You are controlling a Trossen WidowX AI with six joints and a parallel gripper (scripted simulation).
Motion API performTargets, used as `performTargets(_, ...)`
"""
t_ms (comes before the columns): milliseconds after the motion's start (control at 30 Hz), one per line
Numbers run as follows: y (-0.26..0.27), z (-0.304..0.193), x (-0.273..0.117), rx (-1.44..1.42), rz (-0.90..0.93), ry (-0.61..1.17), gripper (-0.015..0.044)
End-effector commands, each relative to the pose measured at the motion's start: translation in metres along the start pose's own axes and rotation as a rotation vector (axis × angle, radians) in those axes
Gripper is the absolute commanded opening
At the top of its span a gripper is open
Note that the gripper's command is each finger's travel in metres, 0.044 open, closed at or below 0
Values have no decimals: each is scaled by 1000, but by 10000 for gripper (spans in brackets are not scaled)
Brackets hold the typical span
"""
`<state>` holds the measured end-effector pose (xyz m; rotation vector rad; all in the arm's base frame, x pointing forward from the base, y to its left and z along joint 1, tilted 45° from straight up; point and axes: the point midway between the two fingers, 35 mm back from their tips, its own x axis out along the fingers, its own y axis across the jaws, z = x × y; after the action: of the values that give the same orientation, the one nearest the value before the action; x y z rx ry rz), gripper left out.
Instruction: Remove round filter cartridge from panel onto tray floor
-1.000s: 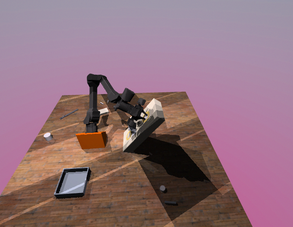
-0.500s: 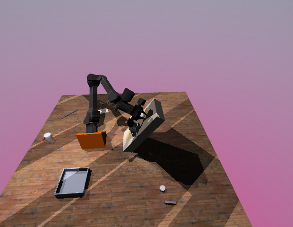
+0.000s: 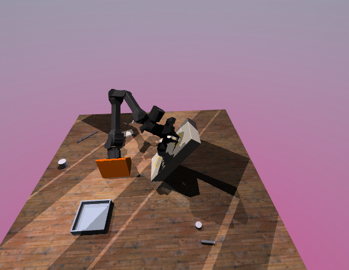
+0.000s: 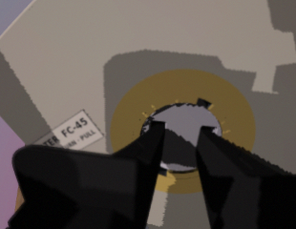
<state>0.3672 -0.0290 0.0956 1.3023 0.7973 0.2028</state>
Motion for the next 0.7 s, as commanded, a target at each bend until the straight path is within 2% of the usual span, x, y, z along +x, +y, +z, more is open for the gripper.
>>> performTargets(0,1,0,4,-174,-6,-3,0)
performTargets(667,1,0,5,-871,-7,-1,0)
